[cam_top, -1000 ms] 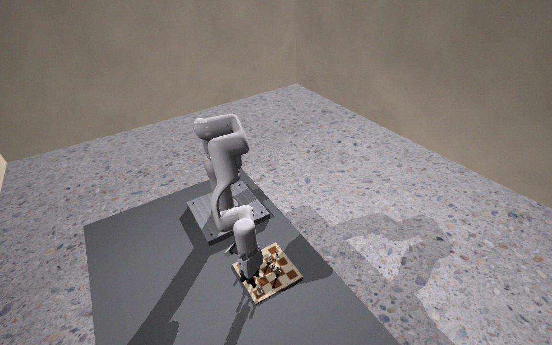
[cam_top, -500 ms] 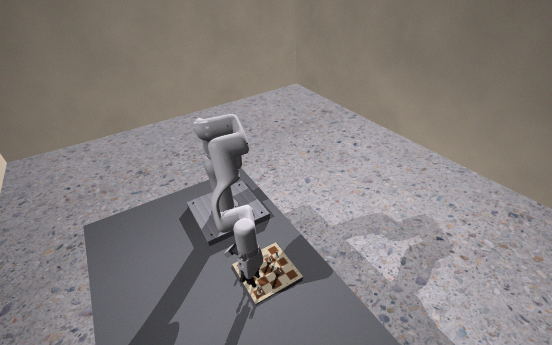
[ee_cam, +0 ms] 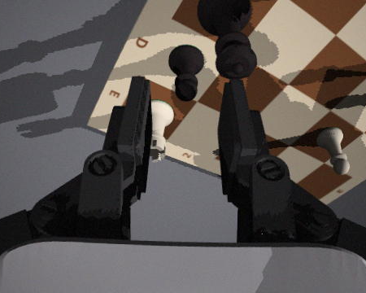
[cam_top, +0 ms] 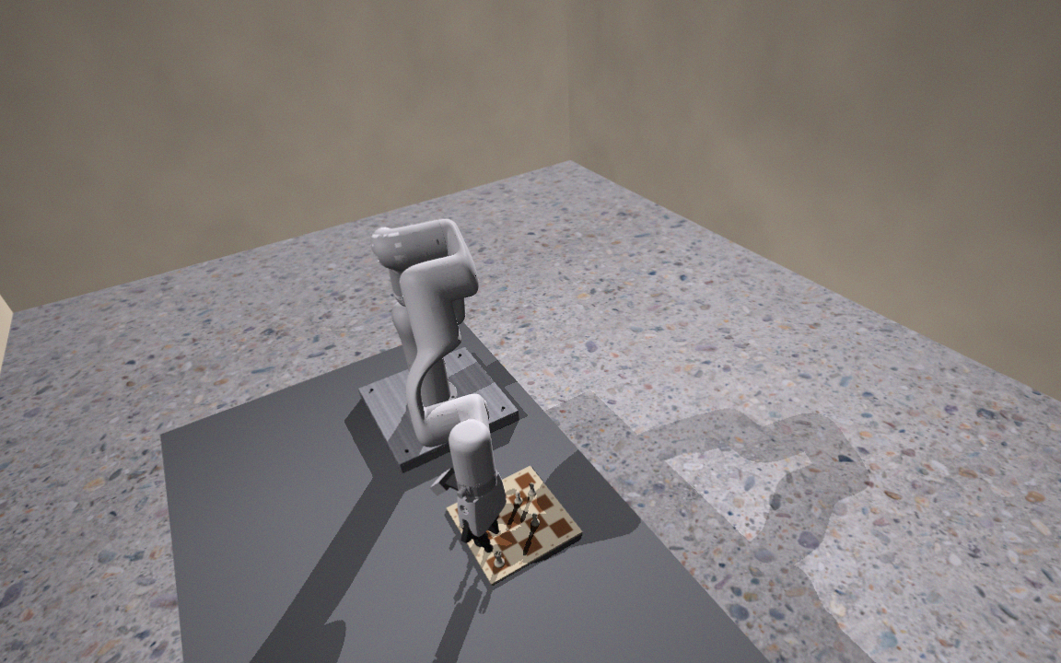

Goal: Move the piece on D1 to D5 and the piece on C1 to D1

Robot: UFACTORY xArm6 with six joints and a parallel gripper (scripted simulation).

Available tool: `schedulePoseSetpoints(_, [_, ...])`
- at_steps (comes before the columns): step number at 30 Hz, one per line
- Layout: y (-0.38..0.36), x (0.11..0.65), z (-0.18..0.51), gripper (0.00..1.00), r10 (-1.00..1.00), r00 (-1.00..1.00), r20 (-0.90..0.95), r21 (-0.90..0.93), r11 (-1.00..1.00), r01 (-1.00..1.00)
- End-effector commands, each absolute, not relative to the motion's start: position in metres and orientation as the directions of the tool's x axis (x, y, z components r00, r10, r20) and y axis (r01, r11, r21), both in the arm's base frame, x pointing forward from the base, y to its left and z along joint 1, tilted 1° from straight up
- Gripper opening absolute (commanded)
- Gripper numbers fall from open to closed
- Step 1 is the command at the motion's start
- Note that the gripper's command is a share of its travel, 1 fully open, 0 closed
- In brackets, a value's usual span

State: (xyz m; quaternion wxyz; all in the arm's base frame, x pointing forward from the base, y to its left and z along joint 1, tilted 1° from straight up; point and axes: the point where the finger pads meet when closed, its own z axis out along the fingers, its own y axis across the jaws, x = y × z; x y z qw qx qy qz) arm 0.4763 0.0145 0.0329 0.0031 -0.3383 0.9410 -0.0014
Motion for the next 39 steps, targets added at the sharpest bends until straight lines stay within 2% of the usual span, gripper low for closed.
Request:
schedulePoseSetpoints(1, [0.015, 0.478, 0.034, 0.34, -0.637, -0.771, -0.008, -0.007, 0.771, -0.637])
schedulePoseSetpoints(39, [0.015, 0.478, 0.012, 0.34, -0.637, -0.771, -0.008, -0.007, 0.771, -0.637])
